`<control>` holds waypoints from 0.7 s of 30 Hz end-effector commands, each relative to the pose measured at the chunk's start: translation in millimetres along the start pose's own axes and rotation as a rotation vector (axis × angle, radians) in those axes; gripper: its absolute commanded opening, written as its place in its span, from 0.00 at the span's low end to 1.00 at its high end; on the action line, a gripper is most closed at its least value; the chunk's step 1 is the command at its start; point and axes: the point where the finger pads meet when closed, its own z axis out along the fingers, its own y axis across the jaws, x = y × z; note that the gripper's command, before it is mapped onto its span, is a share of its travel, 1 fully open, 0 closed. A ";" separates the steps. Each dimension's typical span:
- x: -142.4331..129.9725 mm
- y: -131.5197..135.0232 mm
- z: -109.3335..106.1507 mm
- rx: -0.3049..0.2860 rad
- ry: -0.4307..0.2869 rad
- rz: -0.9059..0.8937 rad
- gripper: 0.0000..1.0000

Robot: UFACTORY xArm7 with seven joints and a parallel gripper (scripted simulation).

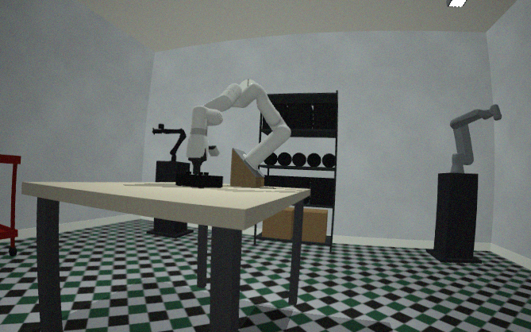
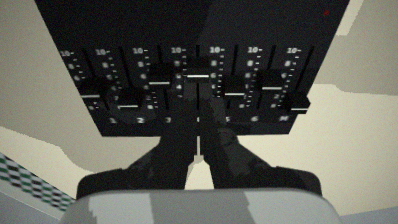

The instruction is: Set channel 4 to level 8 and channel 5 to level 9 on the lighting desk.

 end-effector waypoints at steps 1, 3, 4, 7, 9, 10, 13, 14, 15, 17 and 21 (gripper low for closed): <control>-3.4 -0.4 -2.0 0.001 -0.005 0.000 0.00; -4.6 -0.4 -2.0 0.001 -0.005 0.000 0.00; -5.2 -0.4 -2.0 0.001 -0.005 0.000 0.00; -6.5 -0.4 -2.0 0.001 -0.005 0.000 0.00; -6.9 -0.4 -2.0 0.001 -0.005 0.000 0.00; -7.0 -0.4 -2.0 0.001 -0.005 0.000 0.00; -7.0 -0.4 -2.0 0.001 -0.005 0.000 0.00; -7.0 -0.4 -2.1 0.001 -0.005 0.000 0.00; -7.0 -0.4 -2.2 0.001 -0.005 0.000 0.00; -7.0 -0.4 -3.5 0.001 -0.005 0.000 0.00; -6.9 -0.4 -10.6 0.001 -0.005 0.000 0.00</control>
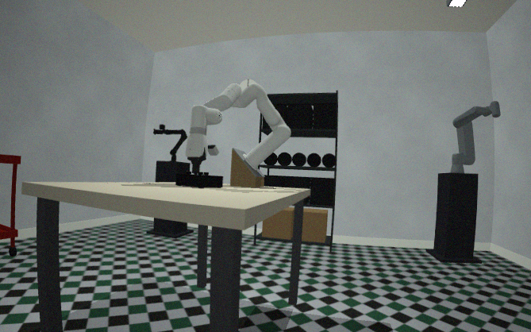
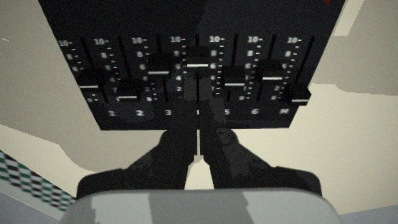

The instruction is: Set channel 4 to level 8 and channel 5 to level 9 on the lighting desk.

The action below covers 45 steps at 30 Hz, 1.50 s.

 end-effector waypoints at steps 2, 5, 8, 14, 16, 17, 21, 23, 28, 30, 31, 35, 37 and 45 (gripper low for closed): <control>-1.8 -0.6 -13.1 0.002 -0.006 0.000 0.00; -1.8 -0.6 -22.4 0.002 -0.006 0.000 0.00; -1.8 -0.6 -28.2 0.002 -0.006 0.000 0.00; -1.7 -0.6 -37.6 0.002 -0.006 0.000 0.00; -1.7 -0.6 -38.8 0.002 -0.006 0.000 0.00; -1.7 -0.6 -39.0 0.002 -0.006 0.000 0.00; -1.7 -0.6 -39.0 0.002 -0.006 0.000 0.00; -1.7 -0.6 -39.0 0.002 -0.006 0.000 0.00; -1.7 -0.6 -39.0 0.002 -0.006 0.000 0.00; -1.8 -0.3 -39.0 0.002 -0.006 0.000 0.00; -2.6 1.1 -38.7 0.002 -0.006 0.000 0.00; -10.4 17.3 -35.8 0.001 -0.005 0.000 0.00; -12.4 21.9 -34.9 0.001 -0.005 0.000 0.00; -12.5 22.2 -34.8 0.001 -0.005 0.000 0.00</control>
